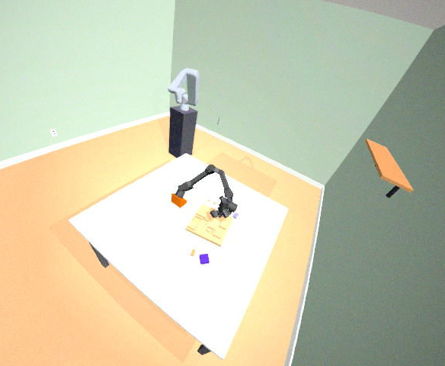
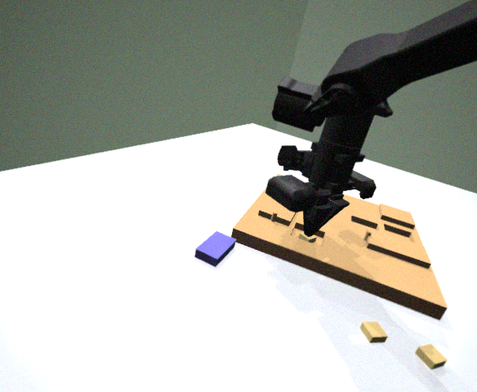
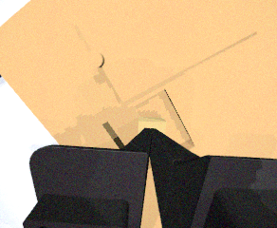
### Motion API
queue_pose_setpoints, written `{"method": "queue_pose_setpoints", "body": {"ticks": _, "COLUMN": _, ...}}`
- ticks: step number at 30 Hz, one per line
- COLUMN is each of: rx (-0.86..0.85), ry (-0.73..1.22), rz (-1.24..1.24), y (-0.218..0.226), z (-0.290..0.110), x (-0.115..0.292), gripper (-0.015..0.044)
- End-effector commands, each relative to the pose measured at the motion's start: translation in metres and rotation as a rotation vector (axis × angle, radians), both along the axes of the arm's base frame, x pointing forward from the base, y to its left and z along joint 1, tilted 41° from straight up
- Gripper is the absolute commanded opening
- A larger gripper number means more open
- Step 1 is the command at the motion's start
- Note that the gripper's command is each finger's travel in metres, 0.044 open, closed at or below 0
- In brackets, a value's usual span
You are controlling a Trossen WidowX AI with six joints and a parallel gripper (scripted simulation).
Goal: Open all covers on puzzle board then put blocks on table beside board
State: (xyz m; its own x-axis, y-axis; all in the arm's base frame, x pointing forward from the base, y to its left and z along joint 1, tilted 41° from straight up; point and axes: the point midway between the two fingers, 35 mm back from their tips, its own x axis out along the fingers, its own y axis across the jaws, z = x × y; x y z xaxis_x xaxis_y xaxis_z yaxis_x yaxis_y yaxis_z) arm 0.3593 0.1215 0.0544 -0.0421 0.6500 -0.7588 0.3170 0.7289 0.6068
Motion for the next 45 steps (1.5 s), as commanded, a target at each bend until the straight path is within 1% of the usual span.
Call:
{"method": "queue_pose_setpoints", "body": {"ticks": 1, "rx": 0.002, "ry": 0.000, "rz": 0.000, "y": 0.002, "z": 0.000, "x": 0.000, "gripper": 0.0000}}
{"method": "queue_pose_setpoints", "body": {"ticks": 24, "rx": 0.002, "ry": 0.000, "rz": 0.000, "y": 0.002, "z": 0.000, "x": 0.000, "gripper": 0.0000}}
{"method": "queue_pose_setpoints", "body": {"ticks": 45, "rx": 0.001, "ry": 0.000, "rz": 0.000, "y": -0.010, "z": 0.009, "x": -0.001, "gripper": 0.0000}}
